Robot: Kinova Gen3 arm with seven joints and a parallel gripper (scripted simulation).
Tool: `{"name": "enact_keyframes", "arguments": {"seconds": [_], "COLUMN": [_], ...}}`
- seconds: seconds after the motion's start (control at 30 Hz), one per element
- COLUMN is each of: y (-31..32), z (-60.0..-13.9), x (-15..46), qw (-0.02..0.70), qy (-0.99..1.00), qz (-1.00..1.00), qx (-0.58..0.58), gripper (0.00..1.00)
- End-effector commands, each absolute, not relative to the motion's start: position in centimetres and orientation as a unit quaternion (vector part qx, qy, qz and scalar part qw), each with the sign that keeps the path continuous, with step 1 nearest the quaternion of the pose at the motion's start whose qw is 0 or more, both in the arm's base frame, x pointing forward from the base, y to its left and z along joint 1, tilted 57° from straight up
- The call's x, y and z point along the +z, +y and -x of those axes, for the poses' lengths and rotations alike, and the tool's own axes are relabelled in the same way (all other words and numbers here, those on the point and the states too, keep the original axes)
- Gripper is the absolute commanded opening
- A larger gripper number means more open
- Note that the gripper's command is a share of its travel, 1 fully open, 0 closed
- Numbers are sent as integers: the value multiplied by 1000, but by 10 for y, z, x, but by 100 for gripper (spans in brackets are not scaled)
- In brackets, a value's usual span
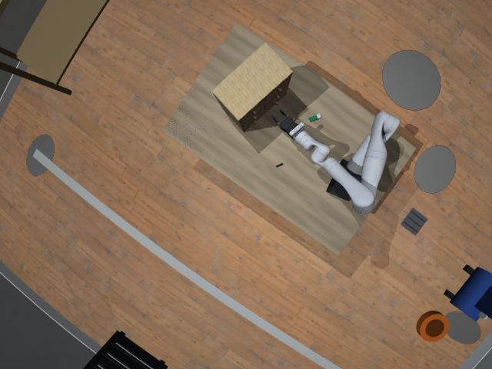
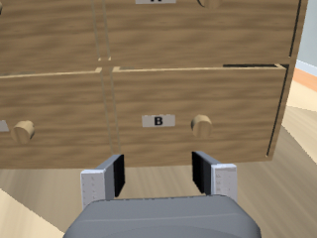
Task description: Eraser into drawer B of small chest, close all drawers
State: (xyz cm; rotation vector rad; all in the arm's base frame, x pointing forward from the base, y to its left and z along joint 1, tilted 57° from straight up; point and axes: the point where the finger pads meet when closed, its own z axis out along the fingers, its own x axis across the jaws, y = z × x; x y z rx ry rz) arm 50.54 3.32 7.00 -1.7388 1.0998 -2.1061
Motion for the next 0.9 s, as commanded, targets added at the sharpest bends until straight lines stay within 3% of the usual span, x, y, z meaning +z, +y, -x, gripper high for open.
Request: {"name": "enact_keyframes", "arguments": {"seconds": [0.0, 0.87], "y": [34, 95], "z": [-506, -491], "x": [68, 108], "qw": [103, 105], "qy": [373, 374], "qz": [588, 588], "qx": [-711, -709], "gripper": [100, 100]}}
